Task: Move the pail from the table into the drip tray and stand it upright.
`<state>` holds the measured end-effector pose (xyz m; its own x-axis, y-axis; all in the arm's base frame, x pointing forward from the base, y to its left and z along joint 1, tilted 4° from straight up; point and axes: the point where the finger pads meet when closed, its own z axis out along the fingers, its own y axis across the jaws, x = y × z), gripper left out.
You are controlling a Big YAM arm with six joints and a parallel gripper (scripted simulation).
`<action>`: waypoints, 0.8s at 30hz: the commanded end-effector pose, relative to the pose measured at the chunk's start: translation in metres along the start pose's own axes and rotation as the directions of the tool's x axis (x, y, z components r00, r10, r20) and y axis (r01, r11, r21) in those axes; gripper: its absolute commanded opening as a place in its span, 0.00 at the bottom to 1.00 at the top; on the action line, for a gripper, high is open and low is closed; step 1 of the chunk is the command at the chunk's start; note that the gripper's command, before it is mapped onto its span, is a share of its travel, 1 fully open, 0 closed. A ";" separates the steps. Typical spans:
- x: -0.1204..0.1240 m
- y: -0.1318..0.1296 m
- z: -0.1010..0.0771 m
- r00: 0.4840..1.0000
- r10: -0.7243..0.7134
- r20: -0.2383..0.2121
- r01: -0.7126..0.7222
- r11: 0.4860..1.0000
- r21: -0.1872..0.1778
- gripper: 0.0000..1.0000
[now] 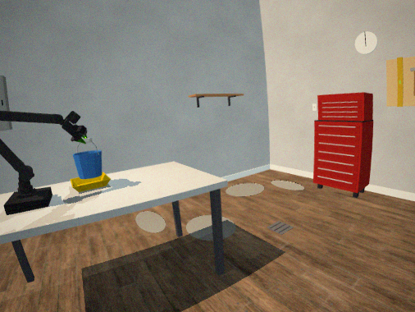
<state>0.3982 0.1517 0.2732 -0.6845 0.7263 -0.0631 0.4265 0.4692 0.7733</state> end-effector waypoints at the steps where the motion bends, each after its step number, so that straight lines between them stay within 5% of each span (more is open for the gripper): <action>1: 0.008 0.054 -0.036 0.996 -0.086 0.031 0.089 0.988 -0.128 0.20; 24: 0.038 0.056 -0.032 0.990 -0.137 -0.029 0.132 0.984 -0.120 0.20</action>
<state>0.3780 0.1826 0.2716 -0.7439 0.6654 -0.0625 0.3973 0.5154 0.7593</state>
